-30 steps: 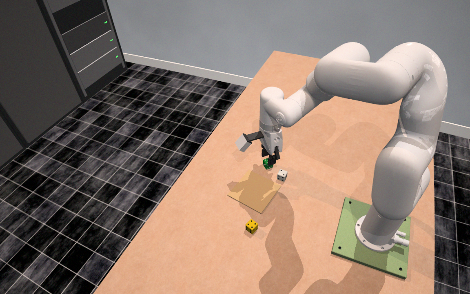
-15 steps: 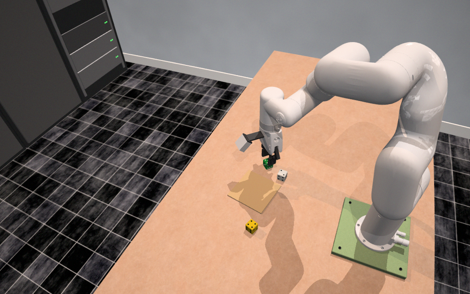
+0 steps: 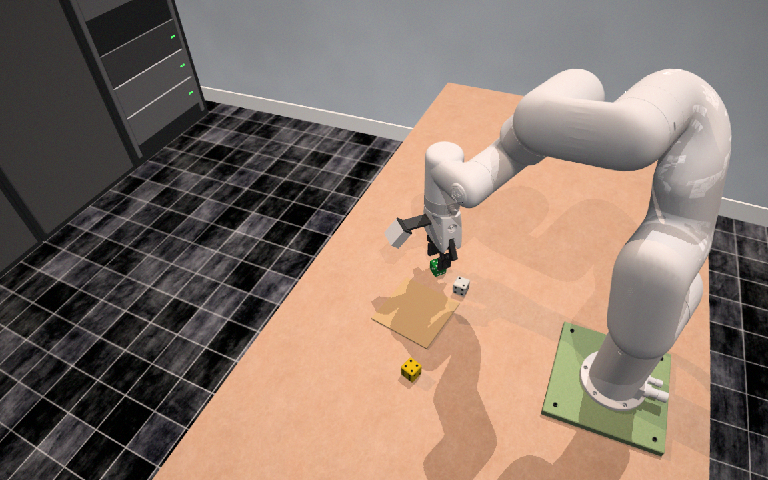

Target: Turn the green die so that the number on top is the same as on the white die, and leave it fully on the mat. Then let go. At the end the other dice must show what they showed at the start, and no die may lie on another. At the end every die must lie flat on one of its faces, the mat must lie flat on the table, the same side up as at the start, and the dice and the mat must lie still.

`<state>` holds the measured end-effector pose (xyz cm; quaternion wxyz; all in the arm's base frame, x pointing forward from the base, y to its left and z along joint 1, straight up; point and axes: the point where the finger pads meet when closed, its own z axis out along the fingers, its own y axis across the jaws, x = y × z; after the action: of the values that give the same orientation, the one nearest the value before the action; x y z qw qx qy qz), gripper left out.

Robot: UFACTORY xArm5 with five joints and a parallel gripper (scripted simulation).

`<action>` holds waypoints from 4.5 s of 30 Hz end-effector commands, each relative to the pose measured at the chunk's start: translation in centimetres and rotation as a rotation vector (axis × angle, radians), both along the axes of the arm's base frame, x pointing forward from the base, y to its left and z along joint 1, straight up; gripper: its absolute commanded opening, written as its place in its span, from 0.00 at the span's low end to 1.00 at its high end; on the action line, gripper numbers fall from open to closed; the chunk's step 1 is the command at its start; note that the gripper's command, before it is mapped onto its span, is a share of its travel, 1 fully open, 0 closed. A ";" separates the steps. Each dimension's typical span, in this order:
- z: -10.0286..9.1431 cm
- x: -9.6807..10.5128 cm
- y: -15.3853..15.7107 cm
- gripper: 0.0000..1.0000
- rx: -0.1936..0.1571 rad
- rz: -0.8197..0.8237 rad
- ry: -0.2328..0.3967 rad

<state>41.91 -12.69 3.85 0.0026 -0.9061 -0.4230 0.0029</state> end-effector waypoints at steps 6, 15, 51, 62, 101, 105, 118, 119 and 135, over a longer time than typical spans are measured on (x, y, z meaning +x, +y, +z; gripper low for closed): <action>0.1 0.1 0.0 0.47 -0.001 0.000 -0.004; 0.1 0.1 0.0 0.47 -0.001 0.000 -0.004; 0.1 0.1 0.0 0.47 -0.001 0.000 -0.004; 0.1 0.1 0.0 0.47 -0.001 0.000 -0.004; -2.9 0.1 0.0 0.47 -0.001 0.000 -0.004; -3.2 0.1 0.0 0.47 -0.001 0.000 -0.004; -3.3 0.1 0.0 0.47 -0.001 0.000 -0.004; -3.3 0.1 0.0 0.47 -0.001 0.000 -0.004; -3.3 0.1 0.0 0.47 -0.001 0.000 -0.004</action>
<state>41.88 -12.68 0.44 0.0026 -0.9061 -0.4230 0.0029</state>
